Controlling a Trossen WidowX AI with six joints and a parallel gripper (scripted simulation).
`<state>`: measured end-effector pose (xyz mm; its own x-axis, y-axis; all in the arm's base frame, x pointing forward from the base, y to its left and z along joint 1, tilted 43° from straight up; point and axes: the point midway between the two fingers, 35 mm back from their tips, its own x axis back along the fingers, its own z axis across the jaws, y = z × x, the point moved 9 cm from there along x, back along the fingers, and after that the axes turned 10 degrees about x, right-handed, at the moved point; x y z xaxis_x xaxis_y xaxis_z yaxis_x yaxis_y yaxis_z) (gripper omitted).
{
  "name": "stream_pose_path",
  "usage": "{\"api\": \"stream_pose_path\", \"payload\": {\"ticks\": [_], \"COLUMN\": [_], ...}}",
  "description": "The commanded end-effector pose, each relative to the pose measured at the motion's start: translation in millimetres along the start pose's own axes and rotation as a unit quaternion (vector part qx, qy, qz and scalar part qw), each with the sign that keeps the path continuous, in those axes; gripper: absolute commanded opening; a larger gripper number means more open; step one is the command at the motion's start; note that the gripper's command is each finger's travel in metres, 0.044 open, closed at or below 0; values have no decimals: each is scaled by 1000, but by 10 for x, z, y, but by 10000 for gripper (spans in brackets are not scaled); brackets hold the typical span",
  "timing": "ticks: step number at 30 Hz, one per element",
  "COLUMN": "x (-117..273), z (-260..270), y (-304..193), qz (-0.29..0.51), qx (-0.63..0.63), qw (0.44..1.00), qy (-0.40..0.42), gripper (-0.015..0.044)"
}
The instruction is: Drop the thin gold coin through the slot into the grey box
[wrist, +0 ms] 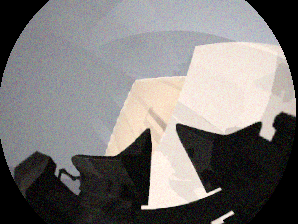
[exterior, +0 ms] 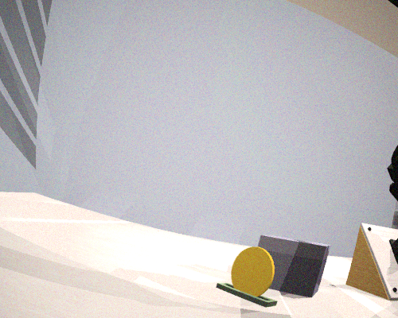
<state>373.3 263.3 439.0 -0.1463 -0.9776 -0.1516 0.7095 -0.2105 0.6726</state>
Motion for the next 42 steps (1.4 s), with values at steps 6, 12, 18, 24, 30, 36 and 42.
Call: {"api": "stream_pose_path", "payload": {"ticks": [6, 12, 18, 24, 30, 36, 42], "x": [-123, -6, 223, 596, 1098, 1620, 2006], "z": [1255, 1985, 2654, 3253, 3751, 4061, 4194], "y": [-140, -257, -404, -524, -658, -707, -719], "qz": [-50, -80, -116, -125, -134, -130, -118], "qx": [14, 0, -2, -32, -55, -113, -166], "qw": [990, 972, 938, 895, 839, 768, 706], "qy": [129, 223, 326, 428, 525, 616, 678], "gripper": [161, 161, 161, 161, 161, 161, 161]}}
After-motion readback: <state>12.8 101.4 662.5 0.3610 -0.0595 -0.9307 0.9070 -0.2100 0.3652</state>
